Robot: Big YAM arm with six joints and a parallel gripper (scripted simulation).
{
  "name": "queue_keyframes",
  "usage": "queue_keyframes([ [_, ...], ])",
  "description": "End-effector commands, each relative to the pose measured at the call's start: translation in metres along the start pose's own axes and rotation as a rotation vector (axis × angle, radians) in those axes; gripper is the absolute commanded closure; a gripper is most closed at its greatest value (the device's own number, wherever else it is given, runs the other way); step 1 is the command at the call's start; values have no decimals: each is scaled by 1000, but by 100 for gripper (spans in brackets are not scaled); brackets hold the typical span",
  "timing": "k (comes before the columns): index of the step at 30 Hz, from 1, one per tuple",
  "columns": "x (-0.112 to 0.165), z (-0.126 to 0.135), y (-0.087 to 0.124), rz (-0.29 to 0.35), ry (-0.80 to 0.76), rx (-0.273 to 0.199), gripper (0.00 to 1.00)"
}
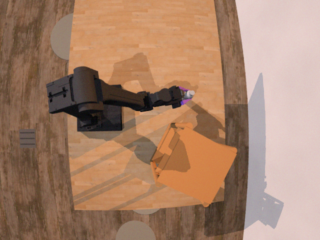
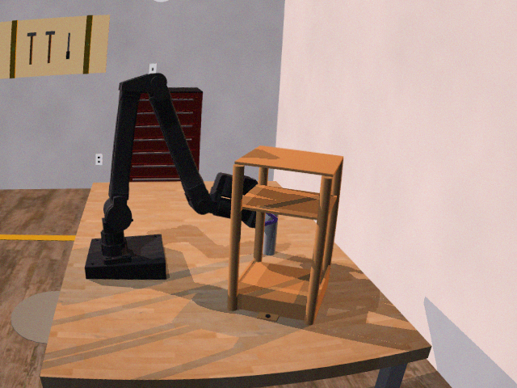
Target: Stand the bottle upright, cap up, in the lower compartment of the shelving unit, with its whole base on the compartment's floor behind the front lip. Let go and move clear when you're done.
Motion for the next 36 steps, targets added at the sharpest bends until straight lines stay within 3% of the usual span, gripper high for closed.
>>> queue_keyframes([
  [1,-25,8,-9,-49,1,-16,72],
  [15,-27,8,-8,-50,1,-16,72],
  [36,-59,4,0,-57,1,-4,72],
])
Point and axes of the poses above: the point where the finger pads meet when closed, its own y axis back along the fingers, its own z axis across the jaws, x = y × z, the point moved 5 cm from there along y, back along the fingers, and after that the axes turned 4 degrees about -y, right-handed, at the moved point
